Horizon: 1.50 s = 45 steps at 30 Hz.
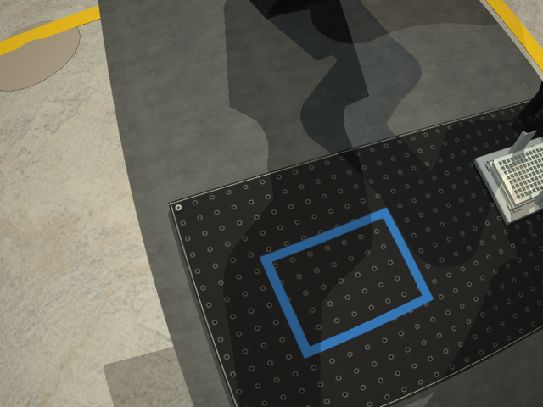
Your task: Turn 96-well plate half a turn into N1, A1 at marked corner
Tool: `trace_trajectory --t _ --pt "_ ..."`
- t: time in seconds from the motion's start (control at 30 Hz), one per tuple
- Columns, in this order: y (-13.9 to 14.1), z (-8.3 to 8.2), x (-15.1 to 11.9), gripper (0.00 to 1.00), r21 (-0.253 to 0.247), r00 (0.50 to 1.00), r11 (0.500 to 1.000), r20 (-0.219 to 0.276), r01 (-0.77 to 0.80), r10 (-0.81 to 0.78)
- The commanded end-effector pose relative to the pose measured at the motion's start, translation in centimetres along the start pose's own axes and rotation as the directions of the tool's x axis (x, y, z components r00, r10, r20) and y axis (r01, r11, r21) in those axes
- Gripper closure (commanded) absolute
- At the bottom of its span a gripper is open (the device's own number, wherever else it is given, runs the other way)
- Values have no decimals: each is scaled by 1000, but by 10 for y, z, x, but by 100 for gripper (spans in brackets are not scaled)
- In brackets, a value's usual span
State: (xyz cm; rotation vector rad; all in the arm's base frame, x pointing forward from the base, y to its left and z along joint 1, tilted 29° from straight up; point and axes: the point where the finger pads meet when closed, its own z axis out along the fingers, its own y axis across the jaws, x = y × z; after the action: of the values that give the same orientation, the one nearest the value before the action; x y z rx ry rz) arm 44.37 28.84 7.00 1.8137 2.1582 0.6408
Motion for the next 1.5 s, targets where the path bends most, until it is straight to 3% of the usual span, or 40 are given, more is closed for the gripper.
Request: trace_trajectory --t 0.0,0.53,1.47 --pt "0 0 0 100 0 1000 1000 0 0 0" --pt "0 0 0 100 0 1000 1000 0 0 0" --pt "0 -40 0 100 0 1000 1000 0 0 0"
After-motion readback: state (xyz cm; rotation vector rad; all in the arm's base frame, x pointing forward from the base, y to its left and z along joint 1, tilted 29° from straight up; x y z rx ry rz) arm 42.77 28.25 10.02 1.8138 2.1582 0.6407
